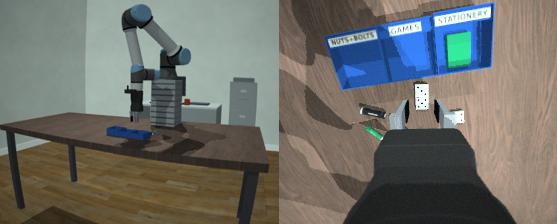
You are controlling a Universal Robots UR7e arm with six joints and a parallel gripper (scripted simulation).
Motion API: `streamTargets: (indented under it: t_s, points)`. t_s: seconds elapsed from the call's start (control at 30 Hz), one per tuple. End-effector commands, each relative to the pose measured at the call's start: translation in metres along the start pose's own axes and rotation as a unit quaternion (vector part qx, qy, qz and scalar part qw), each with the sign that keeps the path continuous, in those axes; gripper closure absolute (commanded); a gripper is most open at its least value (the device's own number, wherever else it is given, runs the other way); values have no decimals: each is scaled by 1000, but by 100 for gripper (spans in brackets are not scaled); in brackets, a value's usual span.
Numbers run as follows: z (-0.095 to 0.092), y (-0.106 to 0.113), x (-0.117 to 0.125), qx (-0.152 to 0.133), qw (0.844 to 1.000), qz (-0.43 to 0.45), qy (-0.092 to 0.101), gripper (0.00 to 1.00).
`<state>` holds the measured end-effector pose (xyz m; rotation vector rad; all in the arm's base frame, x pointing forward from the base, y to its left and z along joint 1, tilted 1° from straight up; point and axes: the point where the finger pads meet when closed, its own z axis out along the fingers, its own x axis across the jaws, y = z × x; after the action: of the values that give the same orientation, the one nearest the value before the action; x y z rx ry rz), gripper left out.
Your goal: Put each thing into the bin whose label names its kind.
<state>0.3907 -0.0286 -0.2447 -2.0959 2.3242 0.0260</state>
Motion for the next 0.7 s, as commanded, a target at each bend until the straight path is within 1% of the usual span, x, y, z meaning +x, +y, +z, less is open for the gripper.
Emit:
streamTargets:
  t_s: [0.0, 0.63, 0.67]
  points:
    - [0, -1, 1, 1, 1000, 0, 0, 21]
    - [0, -2, 2, 1, 1000, 0, 0, 21]
    - [4, -2, 2, 1, 1000, 0, 0, 21]
